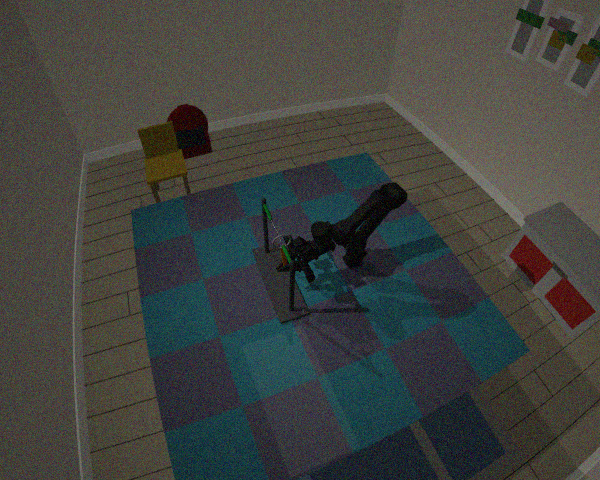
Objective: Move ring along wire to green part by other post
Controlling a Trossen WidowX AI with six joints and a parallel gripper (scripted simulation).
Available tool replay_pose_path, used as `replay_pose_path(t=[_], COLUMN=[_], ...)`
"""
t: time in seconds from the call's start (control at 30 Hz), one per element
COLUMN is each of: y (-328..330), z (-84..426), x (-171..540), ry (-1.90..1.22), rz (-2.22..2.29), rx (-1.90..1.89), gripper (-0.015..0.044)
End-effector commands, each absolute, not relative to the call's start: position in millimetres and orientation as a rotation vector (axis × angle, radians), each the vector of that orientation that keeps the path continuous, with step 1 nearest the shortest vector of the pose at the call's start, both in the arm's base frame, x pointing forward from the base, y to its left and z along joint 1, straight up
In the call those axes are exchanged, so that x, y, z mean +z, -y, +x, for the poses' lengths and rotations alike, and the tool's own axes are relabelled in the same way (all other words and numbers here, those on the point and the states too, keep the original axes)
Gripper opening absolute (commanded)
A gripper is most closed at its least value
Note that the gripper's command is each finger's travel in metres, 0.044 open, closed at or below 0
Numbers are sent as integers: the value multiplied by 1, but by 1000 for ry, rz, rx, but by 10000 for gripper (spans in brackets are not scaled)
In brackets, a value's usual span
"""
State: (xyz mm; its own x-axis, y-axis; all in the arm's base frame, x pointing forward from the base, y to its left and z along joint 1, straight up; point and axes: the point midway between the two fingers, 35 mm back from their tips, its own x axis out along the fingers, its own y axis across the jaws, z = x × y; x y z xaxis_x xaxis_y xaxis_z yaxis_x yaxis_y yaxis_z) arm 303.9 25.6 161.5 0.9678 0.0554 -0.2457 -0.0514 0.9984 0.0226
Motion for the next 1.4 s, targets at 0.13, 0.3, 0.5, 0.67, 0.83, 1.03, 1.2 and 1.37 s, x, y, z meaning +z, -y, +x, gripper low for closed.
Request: replay_pose_path(t=[0.13, 0.3, 0.5, 0.67, 0.83, 1.03, 1.2, 1.37], y=[-32, -37, -43, -48, -53, -57, -57, -57], z=[305, 305, 305, 305, 305, 305, 306, 306], x=[161, 161, 161, 161, 161, 160, 154, 146], ry=[-251, -251, -251, -250, -250, -250, -250, -250], rz=[0, -2, -2, -2, -1, 0, 0, 0], rx=[65, 71, 77, 81, 84, 86, 86, 86], gripper=[-150, -150, -150, -150, -150, -150, -150, -150])
